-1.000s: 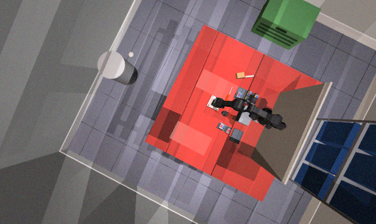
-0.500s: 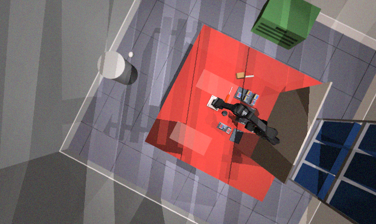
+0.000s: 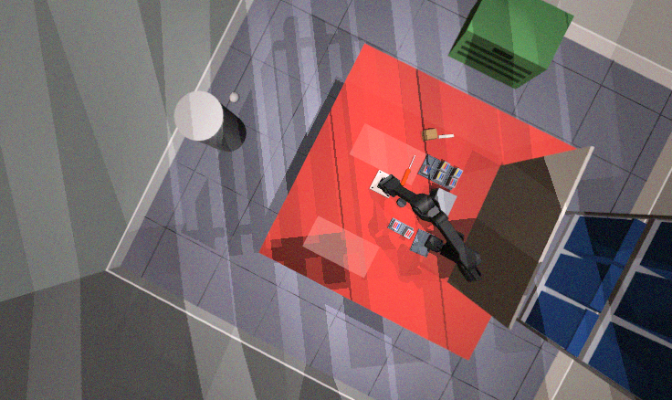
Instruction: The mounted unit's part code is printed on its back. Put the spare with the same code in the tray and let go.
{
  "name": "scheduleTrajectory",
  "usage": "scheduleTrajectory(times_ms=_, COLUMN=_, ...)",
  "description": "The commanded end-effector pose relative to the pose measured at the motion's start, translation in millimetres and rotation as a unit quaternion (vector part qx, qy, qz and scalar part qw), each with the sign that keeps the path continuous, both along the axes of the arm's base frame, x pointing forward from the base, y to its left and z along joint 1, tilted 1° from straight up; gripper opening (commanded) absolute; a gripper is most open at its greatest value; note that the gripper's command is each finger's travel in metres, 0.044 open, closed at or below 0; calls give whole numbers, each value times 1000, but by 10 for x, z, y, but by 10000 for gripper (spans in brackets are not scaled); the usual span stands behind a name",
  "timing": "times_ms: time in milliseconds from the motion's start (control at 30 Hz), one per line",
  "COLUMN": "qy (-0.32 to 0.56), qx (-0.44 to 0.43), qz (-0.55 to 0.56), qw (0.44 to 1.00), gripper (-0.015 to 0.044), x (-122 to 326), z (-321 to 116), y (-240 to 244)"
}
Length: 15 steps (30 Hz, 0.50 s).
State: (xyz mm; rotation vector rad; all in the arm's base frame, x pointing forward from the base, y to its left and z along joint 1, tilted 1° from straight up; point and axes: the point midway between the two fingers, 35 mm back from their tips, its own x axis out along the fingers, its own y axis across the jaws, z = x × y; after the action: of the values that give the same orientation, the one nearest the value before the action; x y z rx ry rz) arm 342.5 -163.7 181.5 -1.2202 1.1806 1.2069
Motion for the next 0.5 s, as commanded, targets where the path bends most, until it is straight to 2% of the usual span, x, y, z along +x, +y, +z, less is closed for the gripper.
scheduleTrajectory(times_ms=0, qy=1, qx=-3, qz=9, qw=1000, gripper=0, x=-59, z=6, y=-198)
scheduleTrajectory(times_ms=467, qy=1, qx=-3, qz=9, qw=1000, gripper=0, x=-45, z=-58, y=-207)
